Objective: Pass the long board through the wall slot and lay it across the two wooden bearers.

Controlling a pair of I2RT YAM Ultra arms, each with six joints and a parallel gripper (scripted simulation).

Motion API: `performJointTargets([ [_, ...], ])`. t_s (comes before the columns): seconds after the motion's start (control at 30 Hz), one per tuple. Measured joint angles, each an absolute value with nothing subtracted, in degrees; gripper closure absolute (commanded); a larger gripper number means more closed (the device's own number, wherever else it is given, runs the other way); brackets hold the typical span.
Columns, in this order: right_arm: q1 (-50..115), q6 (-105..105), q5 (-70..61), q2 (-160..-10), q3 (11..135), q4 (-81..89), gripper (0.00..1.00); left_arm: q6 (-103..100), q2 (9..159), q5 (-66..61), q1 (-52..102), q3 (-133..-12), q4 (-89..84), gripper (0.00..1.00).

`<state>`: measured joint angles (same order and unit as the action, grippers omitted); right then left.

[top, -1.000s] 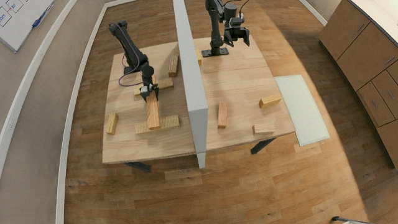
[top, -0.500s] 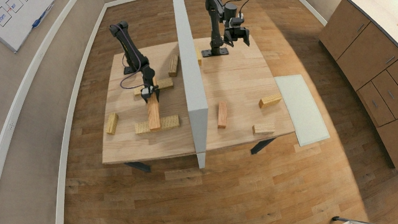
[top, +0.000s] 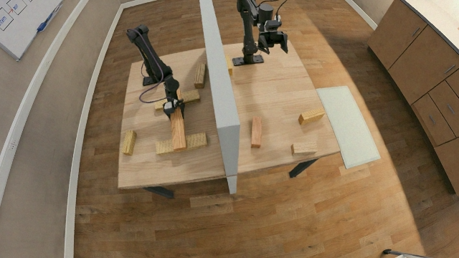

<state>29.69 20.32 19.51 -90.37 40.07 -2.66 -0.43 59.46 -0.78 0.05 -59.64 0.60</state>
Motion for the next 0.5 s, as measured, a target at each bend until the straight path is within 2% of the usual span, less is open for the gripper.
performJointTargets([
  [0.13,29.74,20.32,19.4,-90.65,39.62,-3.79,1.0,-0.43,59.46,-0.78,0.05,-59.64,0.6,0.22],
  [0.17,29.76,20.27,19.42,-90.63,39.48,-3.9,0.22,-0.43,59.46,-0.78,0.05,-59.64,0.6,0.22],
  [0.5,29.76,20.29,19.46,-90.52,39.64,-6.92,0.22,-0.43,59.46,-0.78,0.05,-59.64,0.6,0.22],
])
